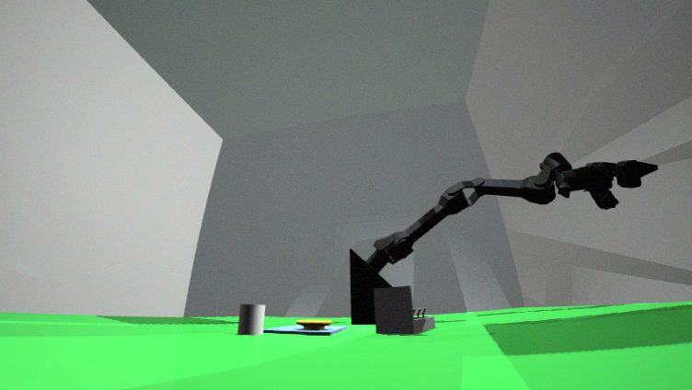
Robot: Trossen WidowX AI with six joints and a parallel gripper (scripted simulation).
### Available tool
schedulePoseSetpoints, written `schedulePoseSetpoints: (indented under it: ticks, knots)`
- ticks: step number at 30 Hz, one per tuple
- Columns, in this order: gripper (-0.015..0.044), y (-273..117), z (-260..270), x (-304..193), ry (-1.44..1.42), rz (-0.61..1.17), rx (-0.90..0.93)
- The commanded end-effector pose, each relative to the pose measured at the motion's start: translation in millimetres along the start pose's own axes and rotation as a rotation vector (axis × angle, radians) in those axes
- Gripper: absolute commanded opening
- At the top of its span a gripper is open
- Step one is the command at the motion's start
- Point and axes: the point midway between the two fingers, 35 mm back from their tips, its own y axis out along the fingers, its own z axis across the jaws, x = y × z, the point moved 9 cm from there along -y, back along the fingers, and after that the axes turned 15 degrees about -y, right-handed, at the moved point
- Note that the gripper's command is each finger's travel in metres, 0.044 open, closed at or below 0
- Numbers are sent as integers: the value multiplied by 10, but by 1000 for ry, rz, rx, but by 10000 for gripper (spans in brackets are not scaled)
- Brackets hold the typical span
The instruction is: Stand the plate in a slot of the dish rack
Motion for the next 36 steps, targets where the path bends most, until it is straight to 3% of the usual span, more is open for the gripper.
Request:
schedulePoseSetpoints:
  ticks: [1,20,36]
  knots:
    - [400,-61,274,70,53,-57,77]
    - [400,-619,1513,212,238,-232,503]
    - [400,-1255,2249,123,371,-279,788]
